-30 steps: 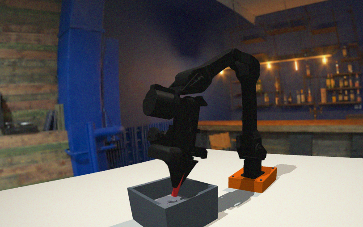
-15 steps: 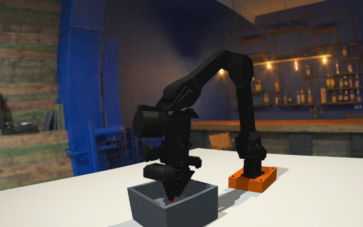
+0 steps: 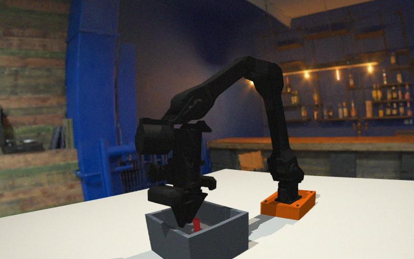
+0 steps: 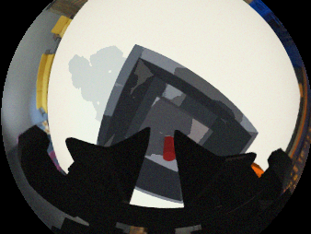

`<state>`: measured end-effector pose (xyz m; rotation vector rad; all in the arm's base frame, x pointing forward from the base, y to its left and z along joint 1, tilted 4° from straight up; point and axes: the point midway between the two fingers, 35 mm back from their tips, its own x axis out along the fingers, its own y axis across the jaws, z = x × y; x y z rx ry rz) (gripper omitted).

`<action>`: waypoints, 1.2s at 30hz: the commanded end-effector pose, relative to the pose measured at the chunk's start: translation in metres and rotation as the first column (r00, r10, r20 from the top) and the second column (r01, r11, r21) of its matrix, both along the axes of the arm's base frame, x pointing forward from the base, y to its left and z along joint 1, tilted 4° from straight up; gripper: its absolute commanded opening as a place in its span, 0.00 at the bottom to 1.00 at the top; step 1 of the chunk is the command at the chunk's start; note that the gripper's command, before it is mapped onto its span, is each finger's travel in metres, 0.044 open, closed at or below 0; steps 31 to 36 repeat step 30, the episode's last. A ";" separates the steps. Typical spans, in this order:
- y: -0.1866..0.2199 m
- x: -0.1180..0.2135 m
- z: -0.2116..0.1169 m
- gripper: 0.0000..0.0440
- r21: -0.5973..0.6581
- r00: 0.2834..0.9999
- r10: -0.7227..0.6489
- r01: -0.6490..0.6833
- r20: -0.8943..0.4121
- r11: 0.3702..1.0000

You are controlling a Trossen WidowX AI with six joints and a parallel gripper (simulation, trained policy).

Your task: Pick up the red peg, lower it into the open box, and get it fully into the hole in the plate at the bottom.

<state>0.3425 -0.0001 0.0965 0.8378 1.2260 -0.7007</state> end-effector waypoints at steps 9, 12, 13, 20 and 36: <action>-0.016 0.017 0.003 0.28 0.002 1.000 0.006 -0.006 -0.030 1.000; -0.021 0.019 0.002 0.27 0.002 0.999 0.003 -0.003 -0.043 1.000; -0.023 0.020 0.002 0.27 0.002 0.999 0.002 -0.002 -0.047 1.000; -0.037 0.023 -0.002 0.26 0.004 0.997 -0.013 0.013 -0.077 1.000; -0.065 0.025 -0.001 0.26 -0.021 0.994 -0.043 0.041 -0.101 0.999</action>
